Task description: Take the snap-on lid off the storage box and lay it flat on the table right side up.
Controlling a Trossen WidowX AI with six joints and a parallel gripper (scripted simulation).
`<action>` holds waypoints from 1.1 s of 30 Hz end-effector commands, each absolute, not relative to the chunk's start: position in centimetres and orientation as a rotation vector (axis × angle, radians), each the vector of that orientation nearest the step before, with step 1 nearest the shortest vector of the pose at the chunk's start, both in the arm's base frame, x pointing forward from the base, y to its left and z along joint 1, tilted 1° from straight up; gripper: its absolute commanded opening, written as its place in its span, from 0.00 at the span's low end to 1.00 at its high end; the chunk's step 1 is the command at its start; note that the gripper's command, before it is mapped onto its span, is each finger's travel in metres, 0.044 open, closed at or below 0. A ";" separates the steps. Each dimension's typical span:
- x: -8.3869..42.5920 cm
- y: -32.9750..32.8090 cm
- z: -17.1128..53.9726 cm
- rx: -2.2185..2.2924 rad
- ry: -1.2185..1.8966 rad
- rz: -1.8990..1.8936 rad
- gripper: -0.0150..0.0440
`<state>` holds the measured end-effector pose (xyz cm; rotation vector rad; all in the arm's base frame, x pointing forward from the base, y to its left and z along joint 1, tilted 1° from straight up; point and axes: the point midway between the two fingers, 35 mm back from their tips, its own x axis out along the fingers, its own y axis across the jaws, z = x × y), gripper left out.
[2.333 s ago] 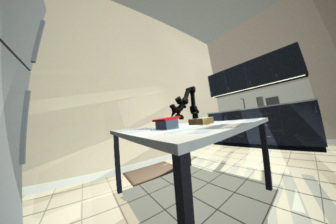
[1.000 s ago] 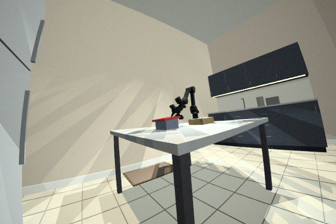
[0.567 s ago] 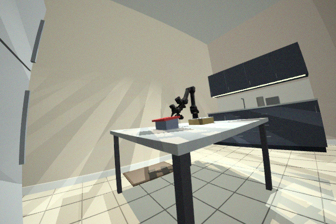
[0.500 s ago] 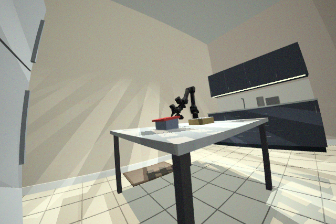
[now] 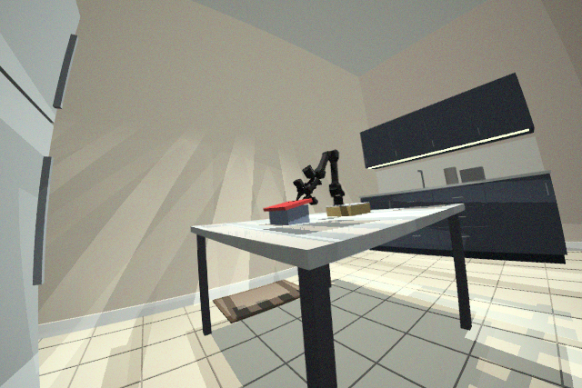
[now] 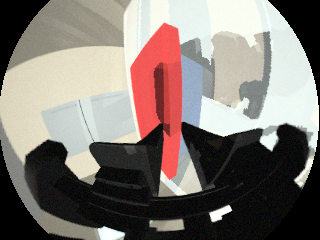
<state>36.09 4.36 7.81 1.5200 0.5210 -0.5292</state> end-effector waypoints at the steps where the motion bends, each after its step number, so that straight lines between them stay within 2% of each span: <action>1: 36.3 4.4 8.8 1.522 0.516 -0.517 0.25; 33: 37.5 4.3 13.1 1.522 0.514 -0.516 0.25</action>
